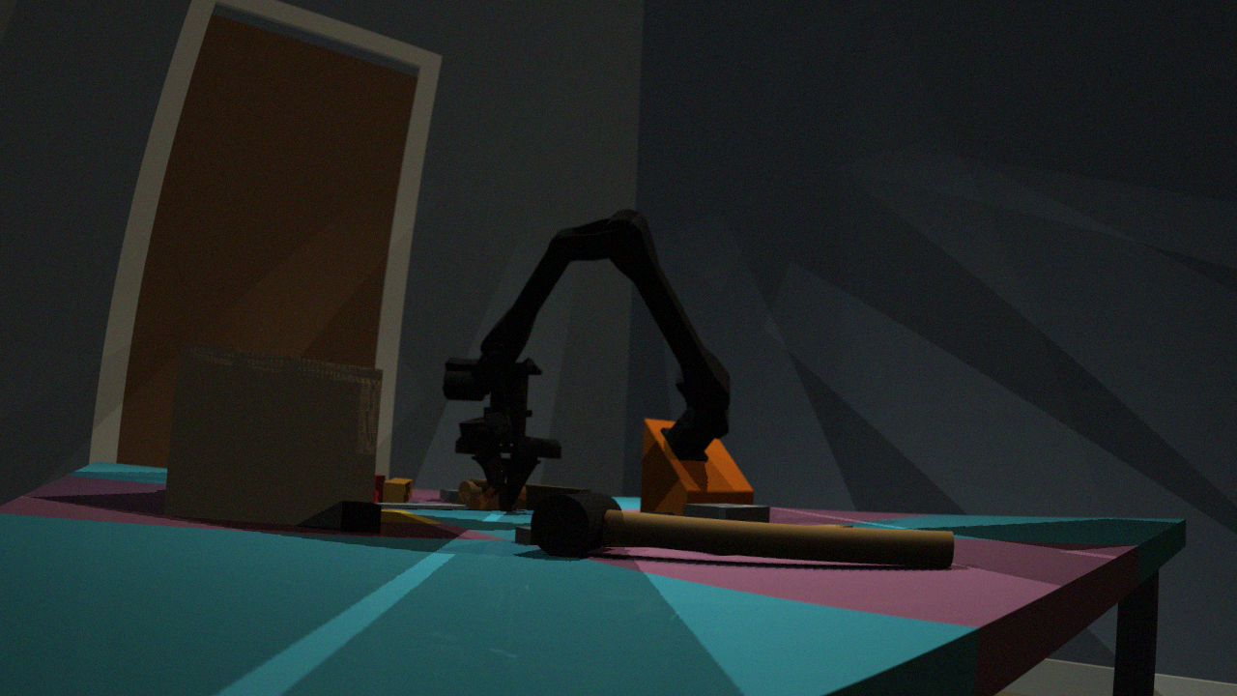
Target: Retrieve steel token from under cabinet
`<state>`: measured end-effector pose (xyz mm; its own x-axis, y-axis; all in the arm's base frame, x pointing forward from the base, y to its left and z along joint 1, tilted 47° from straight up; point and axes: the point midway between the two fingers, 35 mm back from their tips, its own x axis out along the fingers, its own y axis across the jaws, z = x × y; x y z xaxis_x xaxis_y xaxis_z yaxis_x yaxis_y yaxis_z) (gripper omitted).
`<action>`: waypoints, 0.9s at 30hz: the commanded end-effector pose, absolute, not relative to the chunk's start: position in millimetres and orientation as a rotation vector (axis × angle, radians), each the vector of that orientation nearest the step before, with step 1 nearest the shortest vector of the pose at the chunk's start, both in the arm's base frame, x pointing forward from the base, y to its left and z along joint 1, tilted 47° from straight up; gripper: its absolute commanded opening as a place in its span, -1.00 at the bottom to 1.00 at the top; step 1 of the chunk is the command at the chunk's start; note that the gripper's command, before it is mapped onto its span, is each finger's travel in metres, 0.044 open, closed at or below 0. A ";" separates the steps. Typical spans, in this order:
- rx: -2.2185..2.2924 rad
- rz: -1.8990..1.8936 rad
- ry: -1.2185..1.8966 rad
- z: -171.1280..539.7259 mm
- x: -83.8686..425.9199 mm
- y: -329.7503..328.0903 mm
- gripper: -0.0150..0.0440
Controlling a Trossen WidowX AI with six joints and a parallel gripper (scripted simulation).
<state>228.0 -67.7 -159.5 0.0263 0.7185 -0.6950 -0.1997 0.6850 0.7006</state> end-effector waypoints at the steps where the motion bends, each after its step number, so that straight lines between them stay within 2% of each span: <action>1: 0.472 0.748 1.369 -158.0 235.7 -68.3 -0.49; 5: 0.473 0.748 1.369 -156.5 242.7 -67.0 -0.49; 13: 0.473 0.754 1.370 -157.6 238.4 -65.7 0.19; 17: 0.473 0.754 1.369 -157.6 238.5 -65.8 0.19; 20: 0.473 0.754 1.369 -157.6 238.5 -65.8 0.42; 27: 0.470 0.751 1.367 -157.9 238.0 -65.3 0.42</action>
<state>237.9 -65.2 -157.9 0.0272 0.7179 -0.6957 -0.2043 0.6852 0.6991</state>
